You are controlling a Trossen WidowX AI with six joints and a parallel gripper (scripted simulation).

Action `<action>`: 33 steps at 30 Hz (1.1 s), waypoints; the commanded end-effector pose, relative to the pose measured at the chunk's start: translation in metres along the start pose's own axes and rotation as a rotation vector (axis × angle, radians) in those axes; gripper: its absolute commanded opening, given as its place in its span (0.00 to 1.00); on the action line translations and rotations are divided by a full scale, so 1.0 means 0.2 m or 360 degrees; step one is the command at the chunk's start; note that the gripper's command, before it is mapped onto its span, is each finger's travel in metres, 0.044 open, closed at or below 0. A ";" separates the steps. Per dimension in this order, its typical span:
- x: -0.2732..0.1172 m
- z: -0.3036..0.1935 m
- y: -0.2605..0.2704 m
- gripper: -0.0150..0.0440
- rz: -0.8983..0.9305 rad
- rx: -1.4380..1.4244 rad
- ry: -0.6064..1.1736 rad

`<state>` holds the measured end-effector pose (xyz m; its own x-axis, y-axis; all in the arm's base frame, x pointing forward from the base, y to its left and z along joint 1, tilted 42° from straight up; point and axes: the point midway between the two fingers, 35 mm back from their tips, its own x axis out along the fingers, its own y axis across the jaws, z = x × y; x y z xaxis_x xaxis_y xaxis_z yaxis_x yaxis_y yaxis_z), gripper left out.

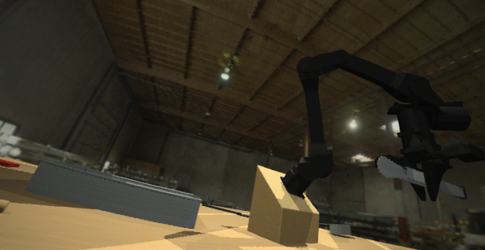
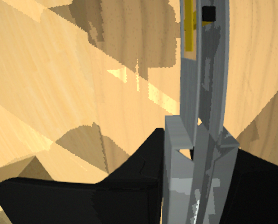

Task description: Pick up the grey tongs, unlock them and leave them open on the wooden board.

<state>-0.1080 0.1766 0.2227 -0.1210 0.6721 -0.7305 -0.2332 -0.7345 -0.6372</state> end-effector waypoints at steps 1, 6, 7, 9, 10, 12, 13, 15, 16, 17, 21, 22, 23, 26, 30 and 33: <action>0.04 0.00 0.01 0.00 0.0011 -0.0009 0.0000; 0.08 0.01 0.01 0.00 0.0011 -0.0010 0.0000; 0.09 0.01 0.01 0.00 0.0011 -0.0010 0.0000; 0.11 0.01 0.01 0.00 0.0011 -0.0010 0.0000; 0.11 0.01 0.01 0.00 0.0010 -0.0010 -0.0001; 0.13 0.01 0.01 0.00 0.0010 -0.0010 -0.0001; 0.14 0.01 0.01 0.00 0.0010 -0.0010 -0.0001; 0.16 0.01 0.01 0.00 0.0009 -0.0011 -0.0001; 0.16 0.01 0.01 0.00 0.0009 -0.0011 -0.0001; 0.17 0.01 0.01 0.00 0.0009 -0.0011 -0.0001; 0.20 0.00 0.01 0.00 0.0007 -0.0012 -0.0002; 0.21 0.00 0.00 0.00 0.0007 -0.0012 -0.0002; 0.22 0.00 0.00 0.00 0.0006 -0.0013 -0.0002; 0.25 0.00 0.00 0.00 0.0004 -0.0013 -0.0003; 0.28 -0.01 0.00 0.00 0.0002 -0.0015 -0.0003; 0.30 -0.01 0.00 0.00 0.0000 -0.0016 -0.0004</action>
<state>-0.1129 0.2136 0.1838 -0.1207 0.6763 -0.7267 -0.2303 -0.7312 -0.6422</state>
